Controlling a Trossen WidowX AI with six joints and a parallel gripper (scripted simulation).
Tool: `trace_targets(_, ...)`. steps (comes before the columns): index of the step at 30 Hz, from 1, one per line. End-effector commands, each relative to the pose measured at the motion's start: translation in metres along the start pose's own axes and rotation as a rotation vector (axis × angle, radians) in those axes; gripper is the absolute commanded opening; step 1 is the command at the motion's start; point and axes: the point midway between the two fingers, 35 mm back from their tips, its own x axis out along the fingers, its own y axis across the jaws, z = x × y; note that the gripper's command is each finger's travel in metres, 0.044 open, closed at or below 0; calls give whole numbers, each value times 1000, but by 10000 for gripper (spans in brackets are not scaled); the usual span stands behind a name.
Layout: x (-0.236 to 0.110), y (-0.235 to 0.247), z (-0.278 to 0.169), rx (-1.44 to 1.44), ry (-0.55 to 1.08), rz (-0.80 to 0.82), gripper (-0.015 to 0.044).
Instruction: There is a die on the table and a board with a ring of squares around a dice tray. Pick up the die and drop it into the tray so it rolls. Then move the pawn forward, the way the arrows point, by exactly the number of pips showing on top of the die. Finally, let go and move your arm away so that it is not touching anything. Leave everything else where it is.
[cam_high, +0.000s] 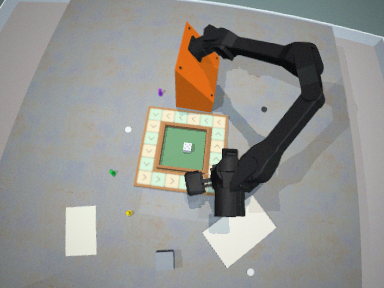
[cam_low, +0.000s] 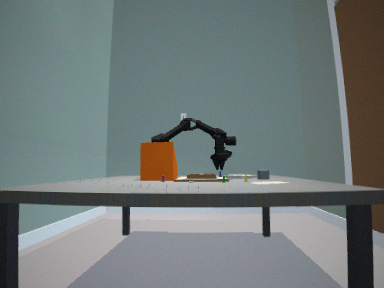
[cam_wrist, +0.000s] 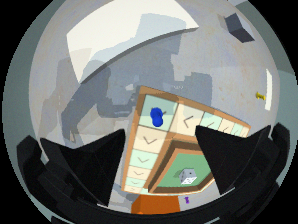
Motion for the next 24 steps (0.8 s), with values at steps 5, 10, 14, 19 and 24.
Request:
trace_targets(5,-24,-6,-5,3,-19,-11,440)
trace_targets(10,-64,-45,-77,109,-10,-53,440)
trace_targets(14,-86,-57,-142,194,-2,-54,440)
trace_targets(19,-89,-60,-152,215,-6,-52,440)
trace_targets(24,-89,-60,-152,215,-6,-52,440)
